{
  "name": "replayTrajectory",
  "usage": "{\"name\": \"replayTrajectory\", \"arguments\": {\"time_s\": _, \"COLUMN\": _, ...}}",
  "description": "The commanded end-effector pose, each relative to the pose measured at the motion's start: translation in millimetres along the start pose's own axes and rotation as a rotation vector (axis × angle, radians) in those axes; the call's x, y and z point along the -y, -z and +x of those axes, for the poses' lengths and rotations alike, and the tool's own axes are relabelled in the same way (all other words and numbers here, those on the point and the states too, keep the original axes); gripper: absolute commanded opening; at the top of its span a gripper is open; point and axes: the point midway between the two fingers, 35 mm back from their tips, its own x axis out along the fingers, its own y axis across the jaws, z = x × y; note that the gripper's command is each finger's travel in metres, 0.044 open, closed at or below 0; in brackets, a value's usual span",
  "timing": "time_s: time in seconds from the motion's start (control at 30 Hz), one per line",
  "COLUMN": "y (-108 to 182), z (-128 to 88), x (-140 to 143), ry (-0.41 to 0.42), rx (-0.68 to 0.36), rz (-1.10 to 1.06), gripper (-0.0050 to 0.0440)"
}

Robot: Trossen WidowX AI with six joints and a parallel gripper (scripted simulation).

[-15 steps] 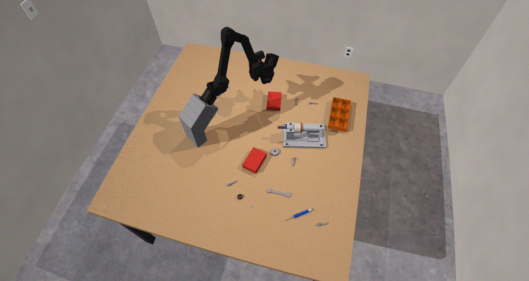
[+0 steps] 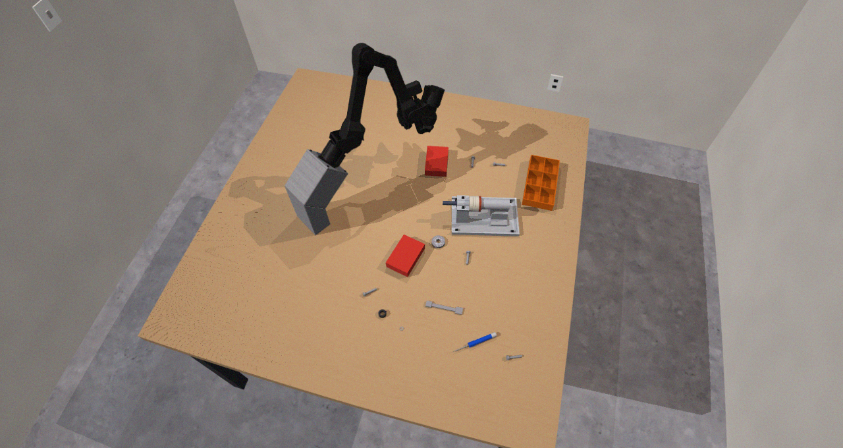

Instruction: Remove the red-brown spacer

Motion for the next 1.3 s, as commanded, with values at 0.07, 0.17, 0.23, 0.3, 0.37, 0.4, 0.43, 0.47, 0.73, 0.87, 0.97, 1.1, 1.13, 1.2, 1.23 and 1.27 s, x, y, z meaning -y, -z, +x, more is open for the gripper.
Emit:
{"name": "replayTrajectory", "arguments": {"time_s": 0.07, "y": 1.8, "z": -0.9, "x": -2.6, "ry": -0.013, "rx": -0.014, "rz": 0.012, "gripper": 0.0424}}
{"name": "replayTrajectory", "arguments": {"time_s": 0.17, "y": 22.5, "z": -19.8, "x": -37.2, "ry": -0.137, "rx": -0.13, "rz": 0.258, "gripper": 0.044}}
{"name": "replayTrajectory", "arguments": {"time_s": 0.23, "y": 38.4, "z": -38.2, "x": -57.7, "ry": -0.172, "rx": -0.178, "rz": 0.368, "gripper": 0.044}}
{"name": "replayTrajectory", "arguments": {"time_s": 0.3, "y": 41.1, "z": -43.2, "x": -63.2, "ry": -0.216, "rx": -0.229, "rz": 0.484, "gripper": 0.044}}
{"name": "replayTrajectory", "arguments": {"time_s": 0.37, "y": 43.1, "z": -52.4, "x": -74.6, "ry": -0.249, "rx": -0.271, "rz": 0.613, "gripper": 0.044}}
{"name": "replayTrajectory", "arguments": {"time_s": 0.4, "y": 52.2, "z": -67.1, "x": -86.4, "ry": -0.267, "rx": -0.312, "rz": 0.671, "gripper": 0.044}}
{"name": "replayTrajectory", "arguments": {"time_s": 0.43, "y": 55.7, "z": -75.6, "x": -93.4, "ry": -0.28, "rx": -0.339, "rz": 0.727, "gripper": 0.044}}
{"name": "replayTrajectory", "arguments": {"time_s": 0.47, "y": 58.1, "z": -82.4, "x": -98.7, "ry": -0.293, "rx": -0.368, "rz": 0.783, "gripper": 0.044}}
{"name": "replayTrajectory", "arguments": {"time_s": 0.73, "y": 62.2, "z": -133.4, "x": -134.1, "ry": -0.363, "rx": -0.584, "rz": 1.214, "gripper": 0.044}}
{"name": "replayTrajectory", "arguments": {"time_s": 0.87, "y": 59.4, "z": -163.4, "x": -149.3, "ry": -0.379, "rx": -0.722, "rz": 1.451, "gripper": 0.044}}
{"name": "replayTrajectory", "arguments": {"time_s": 0.97, "y": 55.3, "z": -187.7, "x": -158.9, "ry": -0.379, "rx": -0.834, "rz": 1.628, "gripper": 0.044}}
{"name": "replayTrajectory", "arguments": {"time_s": 1.1, "y": 47.0, "z": -220.0, "x": -168.1, "ry": -0.36, "rx": -0.988, "rz": 1.854, "gripper": 0.044}}
{"name": "replayTrajectory", "arguments": {"time_s": 1.13, "y": 47.0, "z": -220.0, "x": -168.1, "ry": -0.36, "rx": -0.988, "rz": 1.854, "gripper": 0.044}}
{"name": "replayTrajectory", "arguments": {"time_s": 1.2, "y": 37.4, "z": -226.0, "x": -169.4, "ry": -0.347, "rx": -1.064, "rz": 2.01, "gripper": 0.044}}
{"name": "replayTrajectory", "arguments": {"time_s": 1.23, "y": 38.2, "z": -247.4, "x": -172.6, "ry": -0.327, "rx": -1.127, "rz": 2.036, "gripper": 0.044}}
{"name": "replayTrajectory", "arguments": {"time_s": 1.27, "y": 33.6, "z": -253.4, "x": -173.0, "ry": -0.315, "rx": -1.163, "rz": 2.099, "gripper": 0.044}}
